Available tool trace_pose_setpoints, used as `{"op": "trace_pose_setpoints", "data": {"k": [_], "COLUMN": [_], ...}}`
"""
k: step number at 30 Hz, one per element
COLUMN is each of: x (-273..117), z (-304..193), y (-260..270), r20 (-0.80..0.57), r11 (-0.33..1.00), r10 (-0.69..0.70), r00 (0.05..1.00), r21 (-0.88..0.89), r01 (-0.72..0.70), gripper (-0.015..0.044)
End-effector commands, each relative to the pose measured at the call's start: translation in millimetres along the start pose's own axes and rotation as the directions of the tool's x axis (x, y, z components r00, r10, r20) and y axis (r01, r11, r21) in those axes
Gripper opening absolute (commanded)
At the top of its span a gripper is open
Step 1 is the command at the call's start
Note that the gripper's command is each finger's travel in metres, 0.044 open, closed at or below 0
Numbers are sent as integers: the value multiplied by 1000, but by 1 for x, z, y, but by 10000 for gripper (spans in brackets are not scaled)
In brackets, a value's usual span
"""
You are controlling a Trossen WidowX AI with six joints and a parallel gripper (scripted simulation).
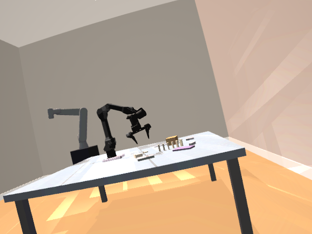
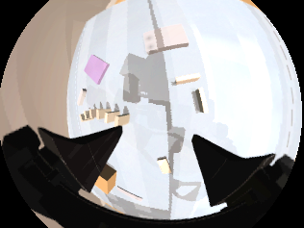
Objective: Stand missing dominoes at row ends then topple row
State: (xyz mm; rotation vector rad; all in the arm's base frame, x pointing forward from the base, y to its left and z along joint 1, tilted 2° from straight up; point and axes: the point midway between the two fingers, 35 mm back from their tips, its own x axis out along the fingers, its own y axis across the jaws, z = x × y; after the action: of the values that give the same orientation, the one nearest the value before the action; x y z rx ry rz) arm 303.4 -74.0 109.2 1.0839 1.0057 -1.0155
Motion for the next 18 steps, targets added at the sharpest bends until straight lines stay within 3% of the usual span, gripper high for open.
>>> {"op": "trace_pose_setpoints", "data": {"k": [1, 5, 11, 18], "x": [1, -2, 3, 55], "z": [-61, -104, -107, -117], "y": [6, -1, -2, -15], "r20": [-123, -176, -178, -178], "r11": [949, 861, 857, 857], "r10": [-111, -202, -206, -206], "r00": [986, 963, 962, 962], "r21": [-308, -501, -508, -508], "r01": [68, 89, 89, 90], "gripper": [440, 440, 440, 440]}}
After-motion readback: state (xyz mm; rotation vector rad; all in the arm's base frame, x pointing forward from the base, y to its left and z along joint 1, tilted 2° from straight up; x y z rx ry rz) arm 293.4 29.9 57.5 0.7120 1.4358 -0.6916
